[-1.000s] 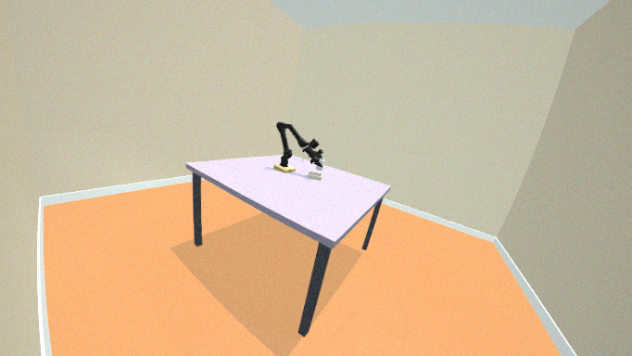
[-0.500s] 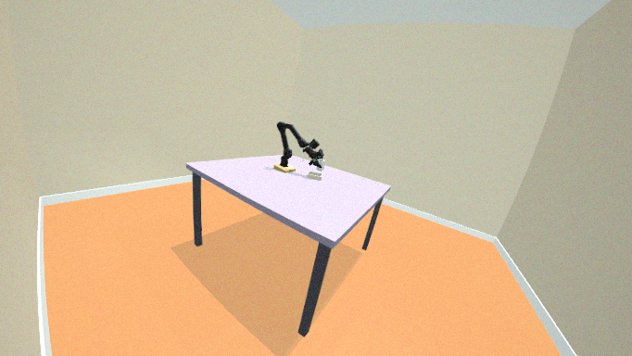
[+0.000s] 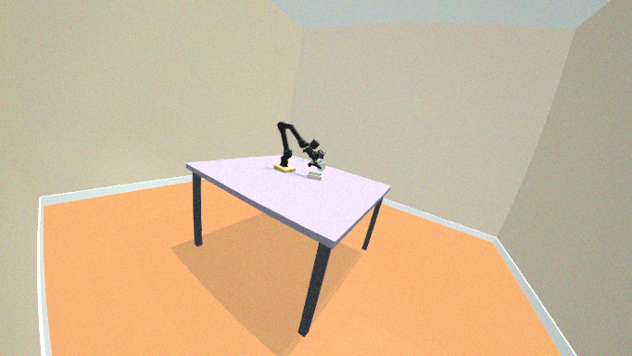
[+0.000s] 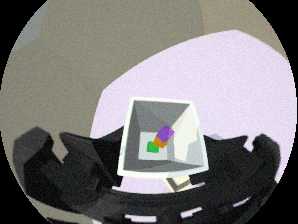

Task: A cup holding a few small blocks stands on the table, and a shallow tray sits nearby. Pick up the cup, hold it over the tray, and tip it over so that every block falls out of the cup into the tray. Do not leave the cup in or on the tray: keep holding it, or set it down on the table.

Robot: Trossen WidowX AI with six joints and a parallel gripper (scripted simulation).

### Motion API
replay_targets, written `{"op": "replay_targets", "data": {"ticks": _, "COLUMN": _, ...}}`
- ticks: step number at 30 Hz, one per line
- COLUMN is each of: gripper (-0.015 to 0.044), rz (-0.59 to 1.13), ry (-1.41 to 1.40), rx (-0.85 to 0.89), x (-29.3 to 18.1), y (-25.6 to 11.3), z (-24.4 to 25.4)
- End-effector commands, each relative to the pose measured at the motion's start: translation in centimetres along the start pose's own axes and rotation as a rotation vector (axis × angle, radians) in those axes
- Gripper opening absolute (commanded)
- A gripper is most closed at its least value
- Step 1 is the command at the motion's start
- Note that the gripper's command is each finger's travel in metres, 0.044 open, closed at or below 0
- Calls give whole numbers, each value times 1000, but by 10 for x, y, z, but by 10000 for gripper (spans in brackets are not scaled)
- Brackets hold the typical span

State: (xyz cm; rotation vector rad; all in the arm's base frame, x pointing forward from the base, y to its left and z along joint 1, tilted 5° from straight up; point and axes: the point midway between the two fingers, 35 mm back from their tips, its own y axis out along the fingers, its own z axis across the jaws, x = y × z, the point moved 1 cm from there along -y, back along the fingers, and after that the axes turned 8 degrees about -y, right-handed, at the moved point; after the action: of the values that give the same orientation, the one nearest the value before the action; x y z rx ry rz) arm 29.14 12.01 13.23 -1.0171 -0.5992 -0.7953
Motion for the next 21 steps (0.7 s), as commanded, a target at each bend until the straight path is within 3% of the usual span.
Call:
{"op": "replay_targets", "data": {"ticks": 1, "gripper": 0, "rz": -5, "ry": 94, "rx": -2, "x": 0, "y": 1, "z": 0}}
{"op": "replay_targets", "data": {"ticks": 21, "gripper": 0, "rz": -5, "ry": 531, "rx": -1, "x": -1, "y": 4, "z": -1}}
